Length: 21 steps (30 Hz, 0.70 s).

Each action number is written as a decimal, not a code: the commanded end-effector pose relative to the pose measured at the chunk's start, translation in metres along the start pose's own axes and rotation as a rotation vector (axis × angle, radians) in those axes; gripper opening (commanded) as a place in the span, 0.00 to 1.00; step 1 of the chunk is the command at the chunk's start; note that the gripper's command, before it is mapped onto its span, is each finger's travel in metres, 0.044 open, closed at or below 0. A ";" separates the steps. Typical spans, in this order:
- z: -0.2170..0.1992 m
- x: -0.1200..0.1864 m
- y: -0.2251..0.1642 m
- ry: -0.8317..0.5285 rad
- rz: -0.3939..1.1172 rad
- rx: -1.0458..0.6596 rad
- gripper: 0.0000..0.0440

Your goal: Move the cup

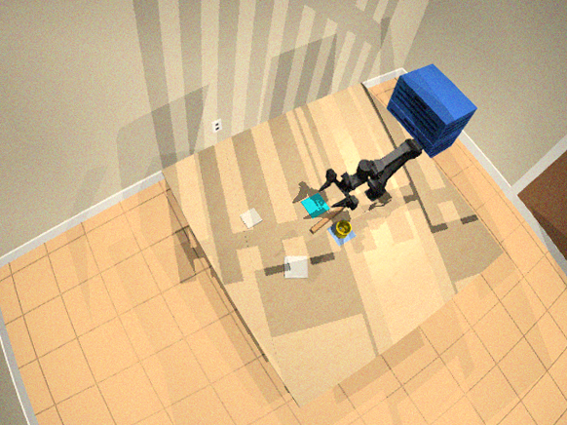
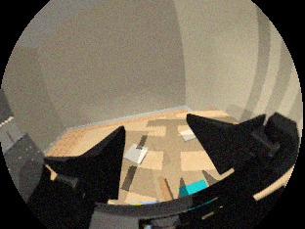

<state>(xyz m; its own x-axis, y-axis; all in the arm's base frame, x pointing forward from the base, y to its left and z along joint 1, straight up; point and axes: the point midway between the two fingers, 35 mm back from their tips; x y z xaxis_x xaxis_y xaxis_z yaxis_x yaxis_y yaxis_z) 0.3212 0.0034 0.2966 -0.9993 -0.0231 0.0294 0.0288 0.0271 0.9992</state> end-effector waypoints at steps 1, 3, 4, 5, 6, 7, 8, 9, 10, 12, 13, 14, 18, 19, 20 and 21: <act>0.001 0.000 0.001 0.003 -0.001 0.000 0.85; 0.002 0.001 0.003 0.008 0.001 0.000 0.73; 0.003 0.002 0.004 0.011 0.003 0.000 0.67; 0.004 0.002 0.004 0.014 0.006 -0.001 0.61; 0.004 0.002 0.005 0.016 0.010 -0.002 0.55; 0.005 0.002 0.005 0.018 0.014 -0.003 0.49; 0.006 0.003 0.006 0.021 0.018 -0.005 0.43; 0.007 0.003 0.006 0.023 0.024 -0.007 0.37; 0.007 0.003 0.006 0.025 0.030 -0.010 0.31; 0.009 0.003 0.006 0.029 0.044 -0.017 0.20; 0.009 0.003 0.005 0.031 0.054 -0.023 0.16; 0.010 0.003 0.005 0.033 0.065 -0.029 0.15; 0.015 0.003 0.005 0.047 0.100 -0.060 0.19; 0.016 0.003 0.006 0.051 0.108 -0.068 0.21; 0.018 0.003 0.006 0.054 0.118 -0.077 0.23; 0.019 0.003 0.006 0.058 0.127 -0.086 0.24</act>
<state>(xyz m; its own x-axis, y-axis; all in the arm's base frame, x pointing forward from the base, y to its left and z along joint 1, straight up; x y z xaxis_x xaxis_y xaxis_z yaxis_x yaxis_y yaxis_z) 0.3171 0.0189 0.3010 -0.9885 -0.0719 0.1327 0.1350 -0.0274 0.9905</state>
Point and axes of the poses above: the point midway between the two fingers, 35 mm back from their tips, its own x axis back along the fingers, its own z axis across the jaws, y = z × x, and after that the axes turned 3 degrees about x, right-handed
